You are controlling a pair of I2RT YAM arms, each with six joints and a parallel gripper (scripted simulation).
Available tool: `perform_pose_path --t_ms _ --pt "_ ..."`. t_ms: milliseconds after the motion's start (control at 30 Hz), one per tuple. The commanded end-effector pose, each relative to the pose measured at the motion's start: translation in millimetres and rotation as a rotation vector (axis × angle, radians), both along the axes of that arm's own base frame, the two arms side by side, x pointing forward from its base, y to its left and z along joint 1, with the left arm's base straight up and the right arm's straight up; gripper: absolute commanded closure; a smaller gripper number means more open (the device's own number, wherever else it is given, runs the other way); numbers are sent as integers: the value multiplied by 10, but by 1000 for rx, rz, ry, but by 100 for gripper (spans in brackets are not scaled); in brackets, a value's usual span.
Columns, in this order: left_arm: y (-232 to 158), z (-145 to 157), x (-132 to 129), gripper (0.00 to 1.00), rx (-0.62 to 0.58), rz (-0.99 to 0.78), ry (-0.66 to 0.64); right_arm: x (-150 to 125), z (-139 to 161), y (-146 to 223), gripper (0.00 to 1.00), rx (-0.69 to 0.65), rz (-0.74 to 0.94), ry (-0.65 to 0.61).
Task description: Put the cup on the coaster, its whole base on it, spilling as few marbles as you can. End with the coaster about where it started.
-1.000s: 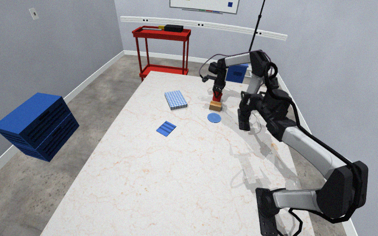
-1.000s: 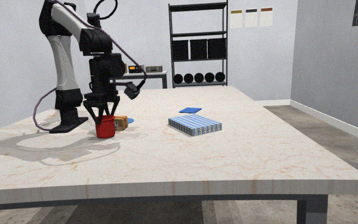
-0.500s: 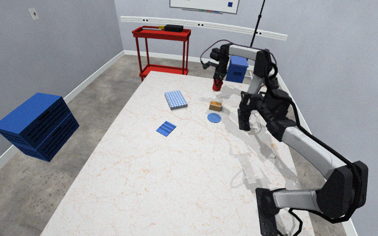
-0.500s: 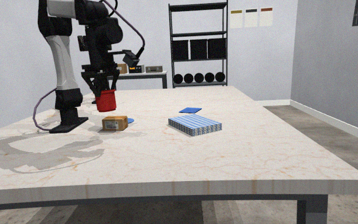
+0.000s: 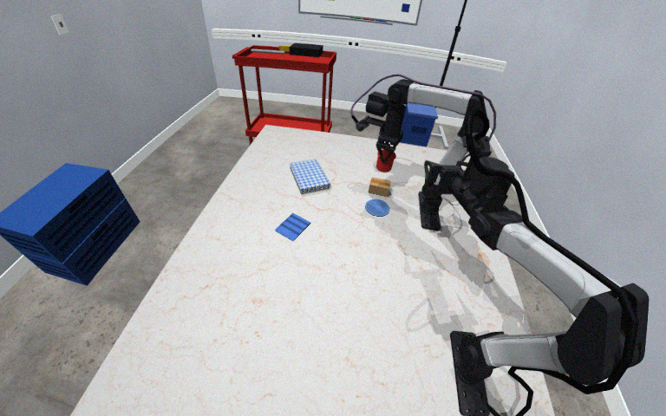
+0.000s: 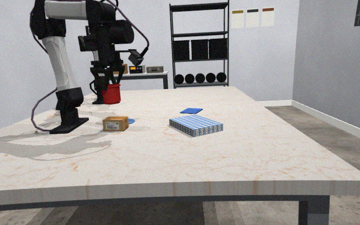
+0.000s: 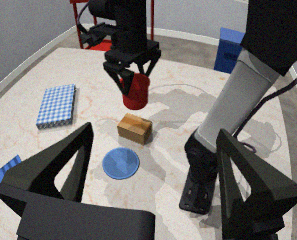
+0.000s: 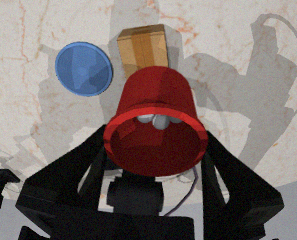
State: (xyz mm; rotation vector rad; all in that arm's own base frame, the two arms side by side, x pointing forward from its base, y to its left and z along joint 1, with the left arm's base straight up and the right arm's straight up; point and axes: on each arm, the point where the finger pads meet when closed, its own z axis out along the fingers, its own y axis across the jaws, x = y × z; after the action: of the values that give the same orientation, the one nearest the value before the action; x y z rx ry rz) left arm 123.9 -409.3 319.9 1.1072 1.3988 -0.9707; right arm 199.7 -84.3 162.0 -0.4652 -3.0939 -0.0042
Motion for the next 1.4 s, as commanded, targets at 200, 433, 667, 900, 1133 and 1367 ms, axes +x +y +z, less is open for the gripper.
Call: perform_pose_path --t_ms 200,433,667,900,1133,1367 --pt "250 -174 199 0 48 125 28 3 81 781 35 -5 -44 -20" --pt "346 -284 259 0 74 164 38 87 -19 1015 35 -1 -15 -48" --pt "449 -386 295 0 92 185 41 97 -241 1176 35 -2 31 -21" --pt "474 -380 280 0 79 170 33 46 -318 1172 35 -3 38 -12" --pt "469 -318 281 0 67 171 29 57 -575 1148 35 -12 33 -8" --pt "469 -318 281 0 67 171 29 106 -830 1165 35 -10 32 -3"
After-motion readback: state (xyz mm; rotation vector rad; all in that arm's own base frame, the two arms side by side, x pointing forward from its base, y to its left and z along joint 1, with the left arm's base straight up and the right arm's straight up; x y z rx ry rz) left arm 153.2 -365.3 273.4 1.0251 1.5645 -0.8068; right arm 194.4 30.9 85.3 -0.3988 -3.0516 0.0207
